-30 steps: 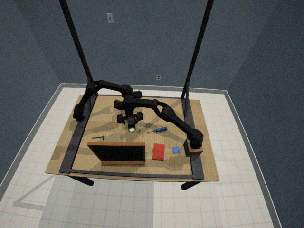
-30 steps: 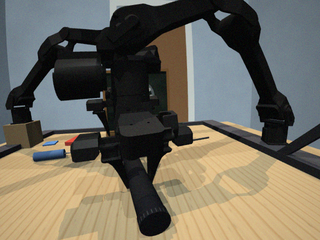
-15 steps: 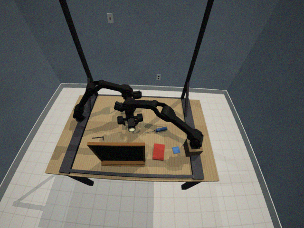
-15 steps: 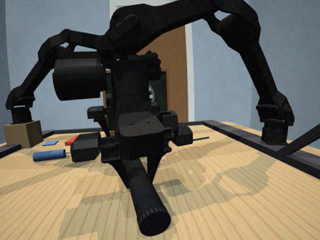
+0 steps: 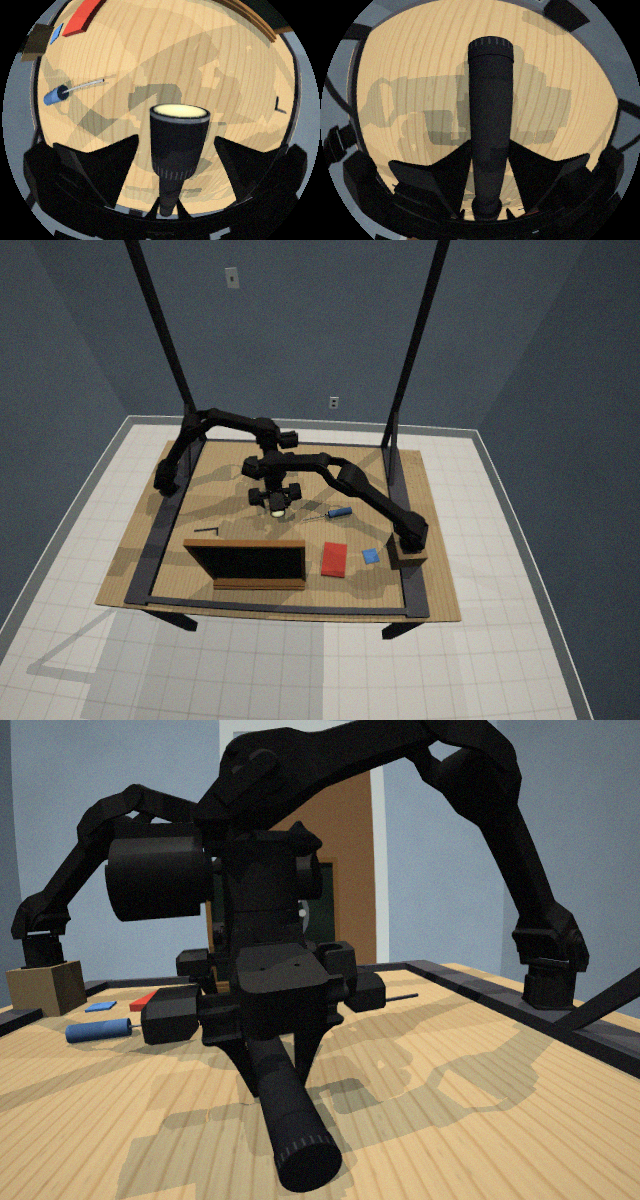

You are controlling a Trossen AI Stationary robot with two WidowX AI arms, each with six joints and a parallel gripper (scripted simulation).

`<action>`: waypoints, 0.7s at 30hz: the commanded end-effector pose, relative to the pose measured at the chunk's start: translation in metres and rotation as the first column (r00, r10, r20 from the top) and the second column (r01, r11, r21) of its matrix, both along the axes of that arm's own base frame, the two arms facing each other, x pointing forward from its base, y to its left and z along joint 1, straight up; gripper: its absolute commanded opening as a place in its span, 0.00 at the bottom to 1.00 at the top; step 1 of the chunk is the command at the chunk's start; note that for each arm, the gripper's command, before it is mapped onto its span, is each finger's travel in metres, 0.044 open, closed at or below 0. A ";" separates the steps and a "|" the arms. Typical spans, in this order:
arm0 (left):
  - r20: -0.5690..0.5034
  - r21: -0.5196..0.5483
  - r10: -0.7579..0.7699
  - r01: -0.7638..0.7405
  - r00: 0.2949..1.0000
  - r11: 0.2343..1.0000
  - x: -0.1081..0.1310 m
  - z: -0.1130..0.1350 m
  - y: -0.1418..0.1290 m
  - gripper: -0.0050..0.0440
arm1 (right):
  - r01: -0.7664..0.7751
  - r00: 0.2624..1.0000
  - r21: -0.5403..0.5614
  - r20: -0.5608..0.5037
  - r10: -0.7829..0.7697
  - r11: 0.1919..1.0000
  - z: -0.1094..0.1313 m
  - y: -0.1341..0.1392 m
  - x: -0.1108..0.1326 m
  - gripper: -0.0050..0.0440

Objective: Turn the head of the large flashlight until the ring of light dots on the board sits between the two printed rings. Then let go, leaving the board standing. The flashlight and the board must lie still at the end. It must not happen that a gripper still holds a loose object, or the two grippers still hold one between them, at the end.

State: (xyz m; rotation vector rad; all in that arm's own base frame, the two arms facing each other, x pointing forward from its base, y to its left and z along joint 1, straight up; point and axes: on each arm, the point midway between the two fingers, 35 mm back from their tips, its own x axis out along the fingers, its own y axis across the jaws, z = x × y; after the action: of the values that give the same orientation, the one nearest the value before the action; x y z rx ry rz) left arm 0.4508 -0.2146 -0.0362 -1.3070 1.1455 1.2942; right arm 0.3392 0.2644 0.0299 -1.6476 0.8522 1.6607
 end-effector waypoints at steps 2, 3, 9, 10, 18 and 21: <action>0.022 -0.008 -0.001 0.001 1.000 1.000 0.003 0.008 -0.001 1.00 | 0.001 1.000 0.021 0.027 -0.002 1.000 0.011 0.003 0.004 0.37; 0.022 -0.008 -0.001 0.001 1.000 1.000 0.003 0.008 -0.001 1.00 | 0.001 1.000 0.021 0.027 -0.002 1.000 0.011 0.003 0.004 0.37; 0.021 -0.008 -0.001 0.001 1.000 1.000 0.003 0.008 -0.001 0.56 | 0.001 1.000 0.021 0.027 -0.002 1.000 0.011 0.003 0.004 0.37; 0.021 -0.008 -0.001 0.001 1.000 1.000 0.003 0.008 -0.001 0.56 | 0.001 1.000 0.021 0.027 -0.002 1.000 0.011 0.003 0.004 0.37; 0.021 -0.008 -0.001 0.001 1.000 1.000 0.003 0.008 -0.001 0.56 | 0.001 1.000 0.021 0.027 -0.002 1.000 0.011 0.003 0.004 0.37; 0.021 -0.008 -0.001 0.001 1.000 1.000 0.003 0.008 -0.001 0.56 | 0.001 1.000 0.021 0.027 -0.002 1.000 0.011 0.003 0.004 0.37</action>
State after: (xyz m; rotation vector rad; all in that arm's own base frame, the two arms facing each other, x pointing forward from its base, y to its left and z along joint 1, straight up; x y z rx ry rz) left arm 0.4491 -0.2136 -0.0409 -1.3000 1.1475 1.3006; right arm 0.3394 0.2645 0.0299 -1.6479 0.8514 1.6603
